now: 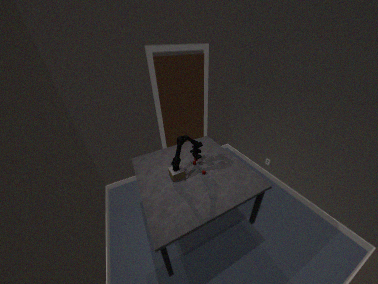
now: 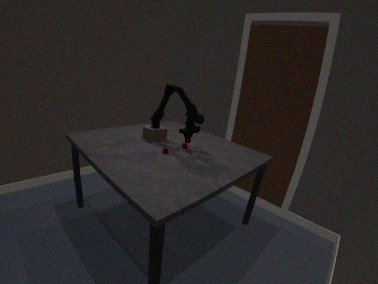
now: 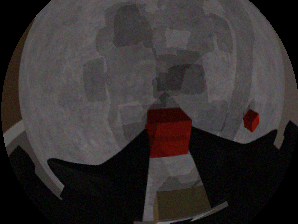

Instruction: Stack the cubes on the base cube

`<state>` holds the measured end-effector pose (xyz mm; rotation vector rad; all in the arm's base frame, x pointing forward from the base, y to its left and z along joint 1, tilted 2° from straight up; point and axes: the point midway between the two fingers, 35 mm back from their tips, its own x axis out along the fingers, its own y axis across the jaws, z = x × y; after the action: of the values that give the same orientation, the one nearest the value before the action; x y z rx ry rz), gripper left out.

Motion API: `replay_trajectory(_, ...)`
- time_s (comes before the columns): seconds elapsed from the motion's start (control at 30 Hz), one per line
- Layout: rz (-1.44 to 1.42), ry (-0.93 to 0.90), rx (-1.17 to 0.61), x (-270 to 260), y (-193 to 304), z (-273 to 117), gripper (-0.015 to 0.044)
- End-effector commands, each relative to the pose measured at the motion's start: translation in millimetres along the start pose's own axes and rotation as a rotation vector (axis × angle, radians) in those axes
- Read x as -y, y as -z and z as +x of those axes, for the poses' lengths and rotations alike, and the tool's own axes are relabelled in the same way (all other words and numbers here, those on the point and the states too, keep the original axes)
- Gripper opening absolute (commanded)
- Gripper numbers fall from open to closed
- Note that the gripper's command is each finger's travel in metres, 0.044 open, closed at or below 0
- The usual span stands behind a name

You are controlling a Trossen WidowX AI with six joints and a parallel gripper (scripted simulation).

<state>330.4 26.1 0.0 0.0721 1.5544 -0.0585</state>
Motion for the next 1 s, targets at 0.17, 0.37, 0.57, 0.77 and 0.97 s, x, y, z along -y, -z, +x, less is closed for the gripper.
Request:
replay_trajectory(0.17, -0.005, -0.002, -0.014, -0.3, 4.4, 14.9, 0.0105)
replay_trajectory(0.37, -0.005, -0.002, -0.014, -0.3, 4.4, 14.9, 0.0105)
replay_trajectory(0.57, -0.003, -0.002, -0.014, -0.4, 4.5, 16.3, 0.0105)
replay_trajectory(0.77, -0.003, -0.002, -0.014, -0.4, 4.5, 16.3, 0.0105)
replay_trajectory(0.97, -0.003, -0.002, -0.014, -0.4, 4.5, 16.3, 0.0105)
